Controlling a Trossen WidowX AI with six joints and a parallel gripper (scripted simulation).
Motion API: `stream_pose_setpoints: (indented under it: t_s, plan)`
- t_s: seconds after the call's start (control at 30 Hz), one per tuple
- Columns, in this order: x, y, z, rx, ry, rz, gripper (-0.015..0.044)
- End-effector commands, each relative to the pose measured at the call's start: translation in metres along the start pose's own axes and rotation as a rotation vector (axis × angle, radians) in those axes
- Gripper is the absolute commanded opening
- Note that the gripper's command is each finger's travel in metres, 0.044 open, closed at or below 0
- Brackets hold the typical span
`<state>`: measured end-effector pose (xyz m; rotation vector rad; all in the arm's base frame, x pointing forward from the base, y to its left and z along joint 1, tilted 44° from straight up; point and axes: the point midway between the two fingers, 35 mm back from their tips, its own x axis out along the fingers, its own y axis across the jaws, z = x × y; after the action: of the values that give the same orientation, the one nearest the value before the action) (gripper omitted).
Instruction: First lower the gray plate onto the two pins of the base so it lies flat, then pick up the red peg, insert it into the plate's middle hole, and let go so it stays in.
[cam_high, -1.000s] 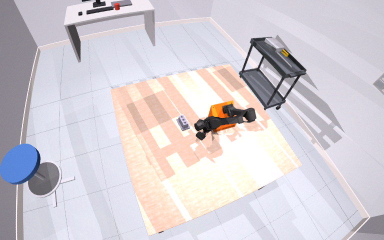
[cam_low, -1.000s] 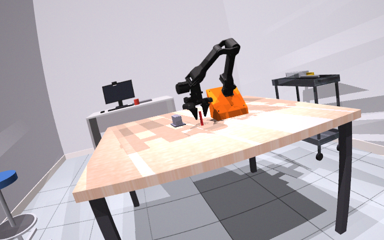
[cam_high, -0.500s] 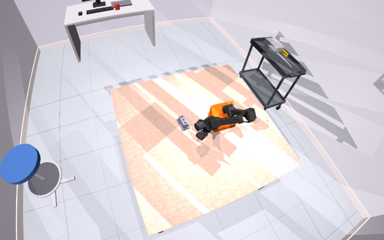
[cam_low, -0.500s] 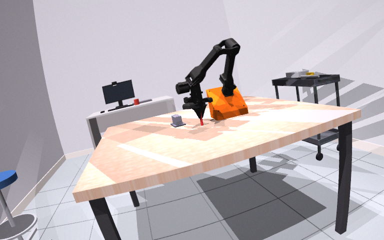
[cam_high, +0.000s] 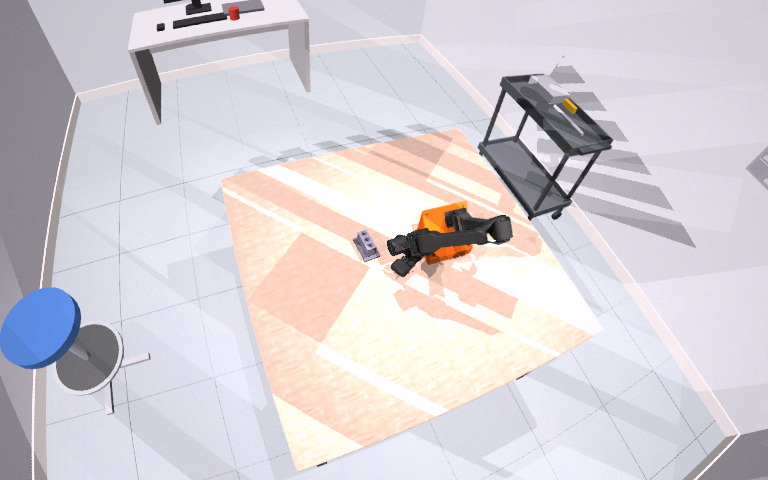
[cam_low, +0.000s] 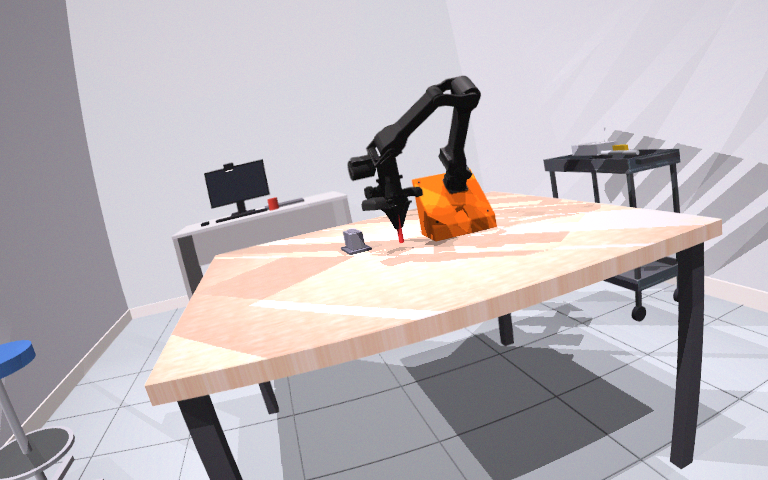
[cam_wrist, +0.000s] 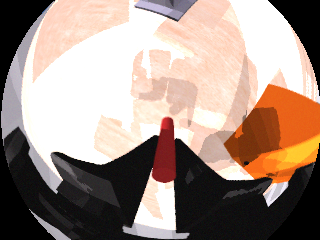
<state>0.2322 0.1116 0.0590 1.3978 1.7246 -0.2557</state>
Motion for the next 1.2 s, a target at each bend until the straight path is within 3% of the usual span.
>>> stream_pose_setpoints:
  t_s: [0.0,0.47,1.17]
  plan:
    - [-0.013,0.002,0.002,-0.005,-0.009,0.004,0.0]
    - [-0.057,0.003,0.006,-0.004,-0.008,0.004,0.0]
    - [-0.053,0.019,0.058,-0.006,-0.017,0.003,0.0]
